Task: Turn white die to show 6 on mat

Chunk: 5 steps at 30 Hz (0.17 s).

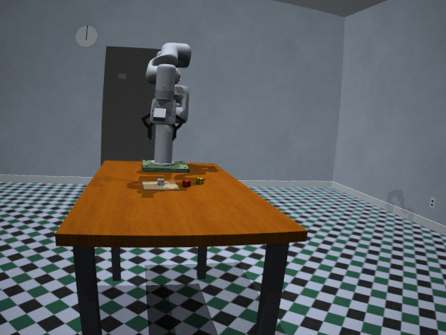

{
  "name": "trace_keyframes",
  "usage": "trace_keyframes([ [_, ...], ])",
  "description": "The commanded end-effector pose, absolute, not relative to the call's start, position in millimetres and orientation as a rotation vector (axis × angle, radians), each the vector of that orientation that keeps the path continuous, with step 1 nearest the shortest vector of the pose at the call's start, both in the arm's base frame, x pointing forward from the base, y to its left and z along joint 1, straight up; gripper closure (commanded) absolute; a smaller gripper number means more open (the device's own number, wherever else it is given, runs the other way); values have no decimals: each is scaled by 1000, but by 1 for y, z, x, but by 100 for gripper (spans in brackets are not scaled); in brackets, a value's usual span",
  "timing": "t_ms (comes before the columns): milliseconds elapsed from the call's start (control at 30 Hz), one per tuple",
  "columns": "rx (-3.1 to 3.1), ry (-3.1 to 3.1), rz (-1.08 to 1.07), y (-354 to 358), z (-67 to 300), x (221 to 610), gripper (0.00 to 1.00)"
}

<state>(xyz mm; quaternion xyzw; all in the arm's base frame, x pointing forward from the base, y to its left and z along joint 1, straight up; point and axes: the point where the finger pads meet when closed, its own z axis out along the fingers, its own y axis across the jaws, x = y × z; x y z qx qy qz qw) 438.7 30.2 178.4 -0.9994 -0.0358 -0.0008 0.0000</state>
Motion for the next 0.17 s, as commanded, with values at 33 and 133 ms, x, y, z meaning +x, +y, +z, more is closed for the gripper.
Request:
trace_keyframes([
  [33, -3139, -112, -9, 30, 180, 440, 0],
  [133, -3139, -112, -9, 30, 180, 440, 0],
])
